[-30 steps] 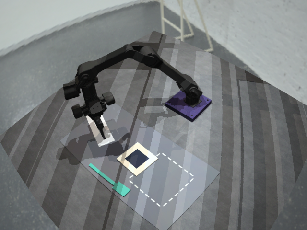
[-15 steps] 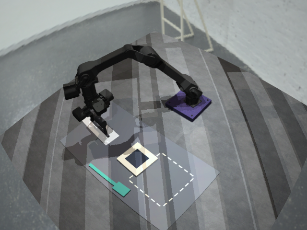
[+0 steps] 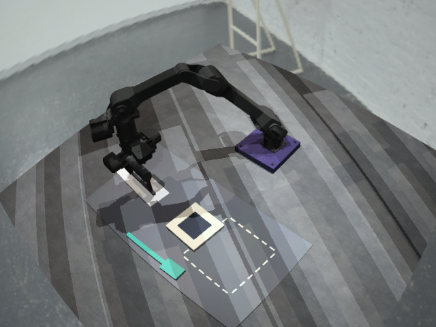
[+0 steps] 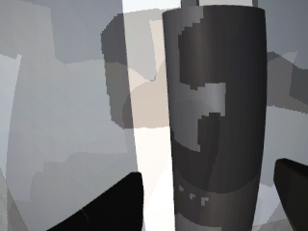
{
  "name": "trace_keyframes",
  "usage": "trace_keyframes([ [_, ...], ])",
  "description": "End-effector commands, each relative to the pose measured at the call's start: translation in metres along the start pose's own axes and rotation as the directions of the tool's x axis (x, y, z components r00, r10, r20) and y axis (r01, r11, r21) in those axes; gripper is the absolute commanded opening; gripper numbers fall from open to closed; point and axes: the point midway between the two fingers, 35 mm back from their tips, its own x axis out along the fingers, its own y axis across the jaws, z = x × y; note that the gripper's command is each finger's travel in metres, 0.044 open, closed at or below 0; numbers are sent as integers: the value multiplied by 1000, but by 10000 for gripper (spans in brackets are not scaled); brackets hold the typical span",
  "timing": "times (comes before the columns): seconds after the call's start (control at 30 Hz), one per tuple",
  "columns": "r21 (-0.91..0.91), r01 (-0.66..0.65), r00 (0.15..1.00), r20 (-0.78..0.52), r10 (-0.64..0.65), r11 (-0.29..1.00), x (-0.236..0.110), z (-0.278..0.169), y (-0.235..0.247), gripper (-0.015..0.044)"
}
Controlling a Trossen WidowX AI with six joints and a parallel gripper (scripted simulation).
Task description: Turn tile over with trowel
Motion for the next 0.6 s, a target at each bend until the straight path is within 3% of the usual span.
trace_keyframes([
  [0.0, -5, 1, 1000, 1, -1, 1000, 0, 0, 0, 270],
  [0.27, -5, 1, 1000, 1, -1, 1000, -2, 0, 0, 270],
  [0.43, -5, 1, 1000, 2, -1, 1000, -43, 2, 3, 270],
  [0.57, -5, 1, 1000, 2, -1, 1000, -45, 2, 4, 270],
])
